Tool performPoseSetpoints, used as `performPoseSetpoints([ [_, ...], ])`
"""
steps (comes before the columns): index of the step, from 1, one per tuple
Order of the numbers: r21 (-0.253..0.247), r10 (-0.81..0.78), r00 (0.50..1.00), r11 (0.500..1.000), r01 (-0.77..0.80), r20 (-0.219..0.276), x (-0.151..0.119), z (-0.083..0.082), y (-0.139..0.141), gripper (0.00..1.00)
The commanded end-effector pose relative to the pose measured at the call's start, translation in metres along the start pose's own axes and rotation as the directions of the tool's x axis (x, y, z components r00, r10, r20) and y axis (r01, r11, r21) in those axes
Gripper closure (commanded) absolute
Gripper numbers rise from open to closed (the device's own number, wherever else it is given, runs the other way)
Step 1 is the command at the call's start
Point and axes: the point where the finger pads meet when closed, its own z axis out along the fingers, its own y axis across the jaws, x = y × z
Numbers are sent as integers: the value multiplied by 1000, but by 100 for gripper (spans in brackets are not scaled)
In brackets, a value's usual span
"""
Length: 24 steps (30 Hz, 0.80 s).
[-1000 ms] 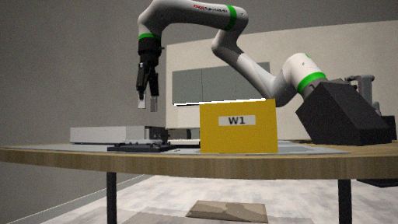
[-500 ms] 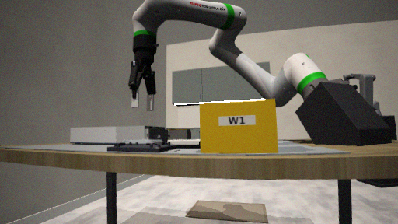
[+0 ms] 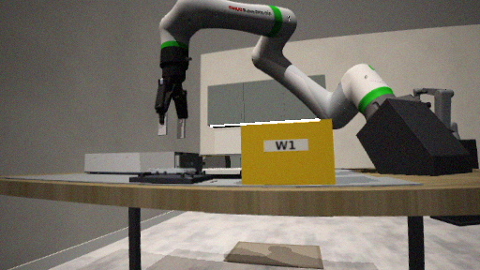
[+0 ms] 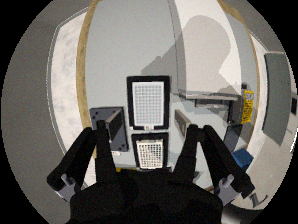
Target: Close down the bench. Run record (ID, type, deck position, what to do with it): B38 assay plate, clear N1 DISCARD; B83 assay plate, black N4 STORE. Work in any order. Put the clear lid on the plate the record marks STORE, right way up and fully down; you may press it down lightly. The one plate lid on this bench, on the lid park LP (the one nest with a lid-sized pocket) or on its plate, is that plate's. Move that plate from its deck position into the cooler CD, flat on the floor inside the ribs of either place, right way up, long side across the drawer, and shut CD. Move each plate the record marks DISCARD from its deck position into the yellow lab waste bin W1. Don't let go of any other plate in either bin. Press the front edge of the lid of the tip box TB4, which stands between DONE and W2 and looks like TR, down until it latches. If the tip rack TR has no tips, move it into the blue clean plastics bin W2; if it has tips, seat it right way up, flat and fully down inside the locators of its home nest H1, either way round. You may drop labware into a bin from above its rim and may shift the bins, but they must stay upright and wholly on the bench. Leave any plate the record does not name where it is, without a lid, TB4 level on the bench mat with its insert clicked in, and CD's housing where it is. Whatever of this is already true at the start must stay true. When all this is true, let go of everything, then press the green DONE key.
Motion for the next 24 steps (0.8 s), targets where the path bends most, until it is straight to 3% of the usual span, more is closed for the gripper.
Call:
performPoseSetpoints([
  [1, 0, 0, 1000, 1000, 0, -1, 0, 3, 0, 34],
  [24, 0, 0, 1000, 1000, 0, -1, 0, 31, 0, 34],
])
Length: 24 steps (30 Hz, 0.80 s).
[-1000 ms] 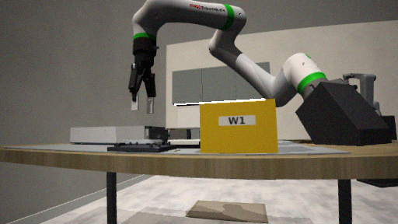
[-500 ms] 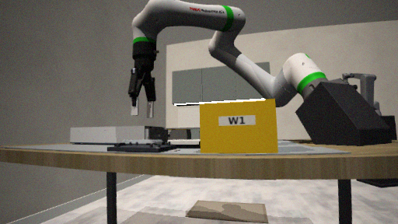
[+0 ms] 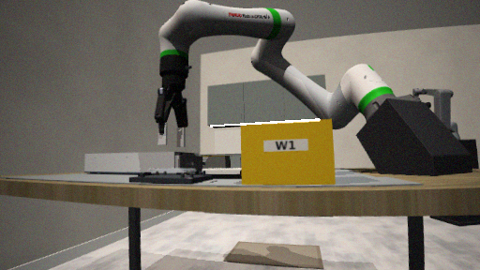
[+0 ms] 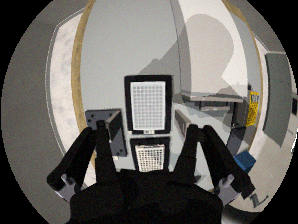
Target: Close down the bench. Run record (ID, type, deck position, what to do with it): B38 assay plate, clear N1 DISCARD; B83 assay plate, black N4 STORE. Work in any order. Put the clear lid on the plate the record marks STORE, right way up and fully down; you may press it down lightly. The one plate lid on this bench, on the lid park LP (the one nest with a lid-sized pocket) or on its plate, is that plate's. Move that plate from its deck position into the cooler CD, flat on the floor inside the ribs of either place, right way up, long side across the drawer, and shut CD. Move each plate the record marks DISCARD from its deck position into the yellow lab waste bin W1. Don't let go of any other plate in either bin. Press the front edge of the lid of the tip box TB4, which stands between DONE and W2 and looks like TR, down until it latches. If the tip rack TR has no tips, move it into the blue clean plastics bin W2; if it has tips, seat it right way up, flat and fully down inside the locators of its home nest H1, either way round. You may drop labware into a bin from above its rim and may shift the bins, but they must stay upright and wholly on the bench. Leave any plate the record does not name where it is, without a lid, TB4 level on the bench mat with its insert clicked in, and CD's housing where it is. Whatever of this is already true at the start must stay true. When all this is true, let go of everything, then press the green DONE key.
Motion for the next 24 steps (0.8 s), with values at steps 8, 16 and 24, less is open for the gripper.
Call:
performPoseSetpoints([
  [8, 0, 0, 1000, 1000, 0, -1, 0, 10, 0, 34],
  [16, 0, 0, 1000, 1000, 0, -1, 0, 21, 0, 34],
  [24, 0, 0, 1000, 1000, 0, -1, 0, 29, 0, 34],
])
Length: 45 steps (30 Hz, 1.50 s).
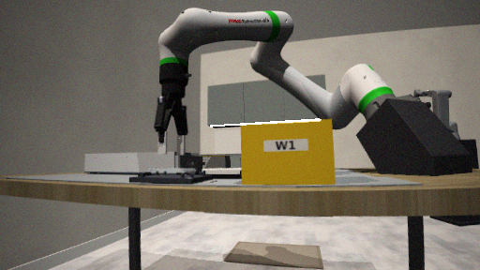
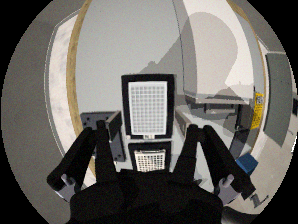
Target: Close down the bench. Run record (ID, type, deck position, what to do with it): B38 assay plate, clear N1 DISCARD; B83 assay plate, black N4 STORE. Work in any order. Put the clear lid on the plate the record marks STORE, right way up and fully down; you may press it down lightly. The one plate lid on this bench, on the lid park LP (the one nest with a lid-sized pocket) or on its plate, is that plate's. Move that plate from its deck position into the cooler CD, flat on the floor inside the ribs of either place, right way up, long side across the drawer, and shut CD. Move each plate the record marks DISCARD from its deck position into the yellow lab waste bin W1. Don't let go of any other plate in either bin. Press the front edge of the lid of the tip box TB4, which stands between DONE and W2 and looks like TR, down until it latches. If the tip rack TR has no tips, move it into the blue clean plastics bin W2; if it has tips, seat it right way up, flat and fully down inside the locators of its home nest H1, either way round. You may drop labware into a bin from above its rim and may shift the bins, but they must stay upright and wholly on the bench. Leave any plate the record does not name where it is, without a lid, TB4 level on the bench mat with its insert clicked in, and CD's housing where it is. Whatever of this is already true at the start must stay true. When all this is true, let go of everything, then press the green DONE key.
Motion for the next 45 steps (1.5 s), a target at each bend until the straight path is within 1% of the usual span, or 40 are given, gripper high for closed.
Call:
performPoseSetpoints([
  [1, 0, 0, 1000, 1000, 0, 0, 0, 3, 0, 34],
  [27, 0, 0, 1000, 1000, 0, 0, 0, 35, 0, 34],
  [33, 0, 0, 1000, 1000, 0, 0, 0, 35, 0, 34],
  [45, 0, 0, 1000, 1000, 0, 0, 0, 51, 0, 34],
])
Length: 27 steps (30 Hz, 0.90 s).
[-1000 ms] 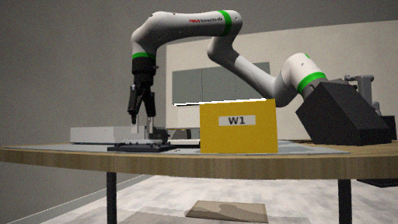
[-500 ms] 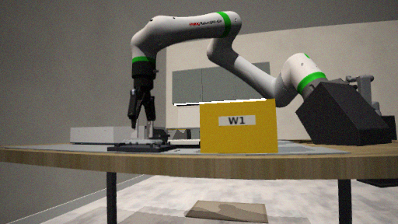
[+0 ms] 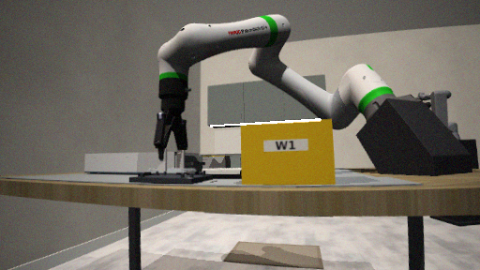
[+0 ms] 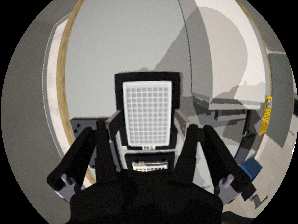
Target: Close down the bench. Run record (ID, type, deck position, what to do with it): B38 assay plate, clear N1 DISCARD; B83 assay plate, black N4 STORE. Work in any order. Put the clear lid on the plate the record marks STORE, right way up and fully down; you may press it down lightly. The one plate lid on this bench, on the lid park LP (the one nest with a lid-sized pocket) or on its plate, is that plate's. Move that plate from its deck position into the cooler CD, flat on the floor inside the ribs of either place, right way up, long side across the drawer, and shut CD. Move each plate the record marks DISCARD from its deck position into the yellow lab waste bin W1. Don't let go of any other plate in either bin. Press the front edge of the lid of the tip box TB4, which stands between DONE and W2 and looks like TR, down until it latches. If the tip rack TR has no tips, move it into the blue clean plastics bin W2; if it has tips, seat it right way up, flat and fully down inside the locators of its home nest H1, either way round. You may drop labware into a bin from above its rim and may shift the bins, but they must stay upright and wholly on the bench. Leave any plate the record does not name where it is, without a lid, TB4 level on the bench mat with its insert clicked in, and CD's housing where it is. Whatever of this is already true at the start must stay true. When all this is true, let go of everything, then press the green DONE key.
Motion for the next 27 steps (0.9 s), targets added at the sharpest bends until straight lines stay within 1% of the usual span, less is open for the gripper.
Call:
performPoseSetpoints([
  [1, 0, 0, 1000, 1000, 0, 0, 0, 3, 0, 34],
  [10, 0, 0, 1000, 1000, 0, 0, 0, 6, 0, 34],
  [27, 0, 0, 1000, 1000, 0, 0, 0, 6, 0, 41],
])
